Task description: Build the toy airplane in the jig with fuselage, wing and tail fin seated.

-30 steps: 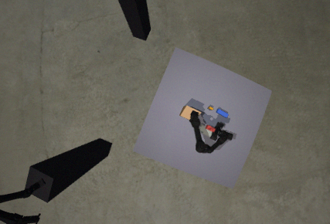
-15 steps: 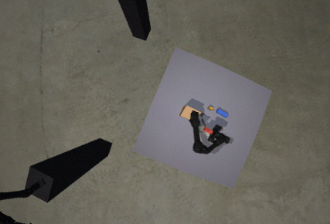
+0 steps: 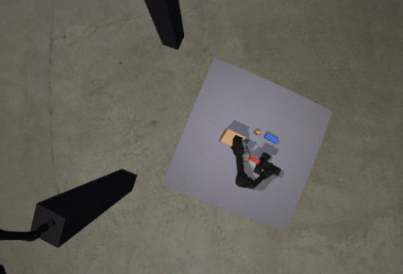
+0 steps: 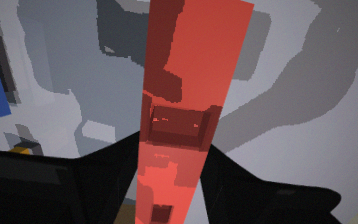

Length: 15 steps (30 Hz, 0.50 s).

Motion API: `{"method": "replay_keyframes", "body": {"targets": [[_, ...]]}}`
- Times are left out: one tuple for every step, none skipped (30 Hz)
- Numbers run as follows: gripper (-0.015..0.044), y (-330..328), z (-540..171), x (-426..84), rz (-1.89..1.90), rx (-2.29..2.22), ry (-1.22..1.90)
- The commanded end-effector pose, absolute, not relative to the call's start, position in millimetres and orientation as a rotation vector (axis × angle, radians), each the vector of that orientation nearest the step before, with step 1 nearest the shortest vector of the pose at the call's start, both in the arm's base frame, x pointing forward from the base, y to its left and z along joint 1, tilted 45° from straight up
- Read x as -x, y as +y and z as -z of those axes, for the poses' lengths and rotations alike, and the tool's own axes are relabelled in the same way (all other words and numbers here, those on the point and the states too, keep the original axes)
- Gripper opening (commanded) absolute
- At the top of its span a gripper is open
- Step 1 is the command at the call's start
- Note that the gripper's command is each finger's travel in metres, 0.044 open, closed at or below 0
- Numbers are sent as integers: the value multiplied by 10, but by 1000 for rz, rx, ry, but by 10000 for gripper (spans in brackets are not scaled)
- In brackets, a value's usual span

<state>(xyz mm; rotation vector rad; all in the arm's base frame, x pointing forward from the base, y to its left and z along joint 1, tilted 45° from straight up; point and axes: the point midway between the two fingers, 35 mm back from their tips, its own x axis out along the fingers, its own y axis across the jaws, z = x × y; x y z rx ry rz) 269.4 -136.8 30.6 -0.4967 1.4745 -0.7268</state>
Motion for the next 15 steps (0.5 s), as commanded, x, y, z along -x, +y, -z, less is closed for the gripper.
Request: {"method": "replay_keyframes", "body": {"targets": [[195,-1388,-293,-2691,726,502,1476],[195,-1399,-281,-2691,726,502,1476],[195,-1411,-269,-2691,726,502,1476],[195,-1422,-258,-2691,726,502,1476],[195,-1434,-246,-2691,726,502,1476],[195,-1445,-235,-2691,726,502,1476],[195,-1457,-224,-2690,726,502,1476],[195,-1469,-212,-2690,726,502,1476],[195,-1480,-201,-2689,726,502,1476],[195,-1492,-190,-2688,726,502,1476],[195,-1503,-178,-2687,726,502,1476],[195,-1515,-167,-2686,726,502,1476],[195,-1526,-156,-2685,726,502,1476],[195,-1538,-145,-2684,726,502,1476],[195,-1550,-134,-2682,726,503,1476]]}}
